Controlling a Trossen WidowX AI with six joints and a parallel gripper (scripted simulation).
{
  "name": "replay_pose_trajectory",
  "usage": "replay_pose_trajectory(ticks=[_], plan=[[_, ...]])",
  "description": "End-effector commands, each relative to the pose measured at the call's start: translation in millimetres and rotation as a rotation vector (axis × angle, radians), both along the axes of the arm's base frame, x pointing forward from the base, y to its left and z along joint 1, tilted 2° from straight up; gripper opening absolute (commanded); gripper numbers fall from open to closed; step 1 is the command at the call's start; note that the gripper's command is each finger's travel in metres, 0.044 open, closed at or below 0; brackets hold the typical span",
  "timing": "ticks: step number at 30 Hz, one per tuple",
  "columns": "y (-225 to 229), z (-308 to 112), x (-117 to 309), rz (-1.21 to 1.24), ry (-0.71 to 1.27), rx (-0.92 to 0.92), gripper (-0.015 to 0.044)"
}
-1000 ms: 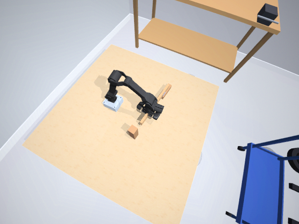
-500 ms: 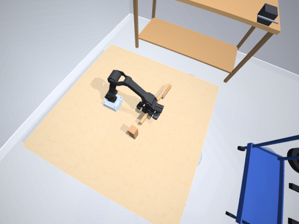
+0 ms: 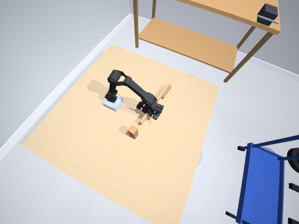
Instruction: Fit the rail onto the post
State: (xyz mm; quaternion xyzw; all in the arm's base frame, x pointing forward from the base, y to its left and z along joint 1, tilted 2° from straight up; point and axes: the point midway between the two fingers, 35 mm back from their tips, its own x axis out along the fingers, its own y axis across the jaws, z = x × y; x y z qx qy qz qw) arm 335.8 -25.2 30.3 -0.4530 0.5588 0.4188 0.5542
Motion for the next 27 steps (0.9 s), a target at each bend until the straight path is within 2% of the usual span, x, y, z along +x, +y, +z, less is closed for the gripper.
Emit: replay_pose_trajectory(ticks=[1,27], plan=[[0.4,0.9,0.2,-0.002,-0.002,0.001,0.0000],[0.3,1.4,0.5,-0.002,-0.002,0.001,0.0000]])
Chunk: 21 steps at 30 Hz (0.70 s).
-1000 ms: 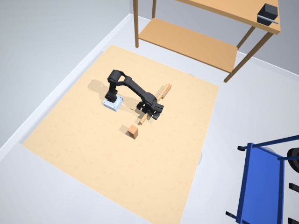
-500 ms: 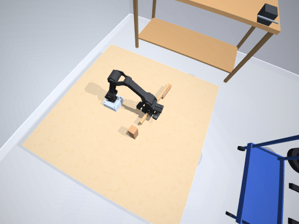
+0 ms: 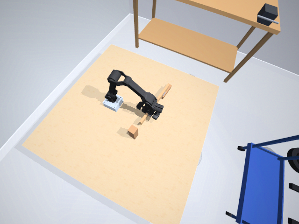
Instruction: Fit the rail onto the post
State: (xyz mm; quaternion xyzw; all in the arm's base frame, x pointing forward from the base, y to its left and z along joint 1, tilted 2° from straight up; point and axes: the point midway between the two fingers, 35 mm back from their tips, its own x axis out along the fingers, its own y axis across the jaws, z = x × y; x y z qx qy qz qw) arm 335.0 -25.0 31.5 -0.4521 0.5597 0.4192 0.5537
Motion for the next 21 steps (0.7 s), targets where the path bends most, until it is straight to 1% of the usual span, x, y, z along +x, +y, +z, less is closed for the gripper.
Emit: replay_pose_trajectory(ticks=[1,21], plan=[[0.1,0.0,1.3,-0.001,-0.005,0.001,0.0000],[0.2,1.3,1.1,-0.001,-0.005,0.001,0.0000]])
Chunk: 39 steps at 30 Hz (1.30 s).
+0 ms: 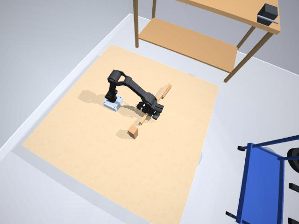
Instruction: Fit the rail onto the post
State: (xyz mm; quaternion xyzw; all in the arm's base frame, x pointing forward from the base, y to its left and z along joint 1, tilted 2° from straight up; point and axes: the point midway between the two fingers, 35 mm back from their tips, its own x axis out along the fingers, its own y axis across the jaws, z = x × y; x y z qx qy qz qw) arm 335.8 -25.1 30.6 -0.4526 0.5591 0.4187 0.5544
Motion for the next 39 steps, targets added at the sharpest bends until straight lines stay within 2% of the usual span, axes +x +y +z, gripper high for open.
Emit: replay_pose_trajectory(ticks=[1,39], plan=[[0.3,2.5,0.2,-0.001,-0.002,0.001,0.0000],[-1.8,0.3,-0.2,-0.001,-0.002,0.001,0.0000]])
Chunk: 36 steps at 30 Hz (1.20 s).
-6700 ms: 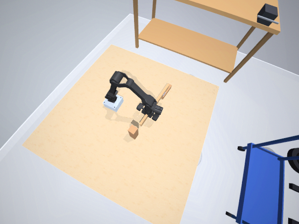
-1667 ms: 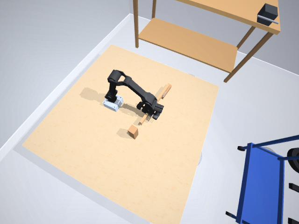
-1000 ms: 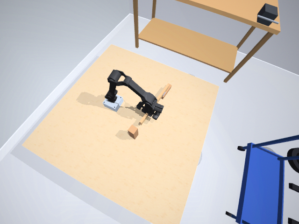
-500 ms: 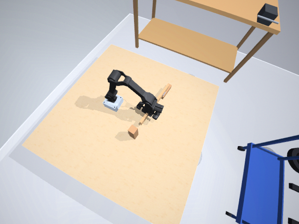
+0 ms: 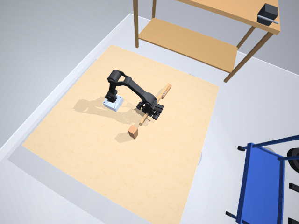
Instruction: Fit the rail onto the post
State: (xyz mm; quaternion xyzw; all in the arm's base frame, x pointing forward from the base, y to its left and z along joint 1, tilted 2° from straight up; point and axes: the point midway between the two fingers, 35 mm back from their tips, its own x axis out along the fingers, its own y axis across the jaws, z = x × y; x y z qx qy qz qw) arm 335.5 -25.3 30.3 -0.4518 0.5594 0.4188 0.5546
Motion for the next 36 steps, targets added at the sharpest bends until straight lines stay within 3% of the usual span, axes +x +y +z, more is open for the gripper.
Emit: replay_pose_trajectory(ticks=[1,36], plan=[[-1.8,0.7,0.0,0.000,-0.003,0.000,0.0000],[-12.0,3.4,-3.1,0.000,-0.003,-0.001,0.0000]])
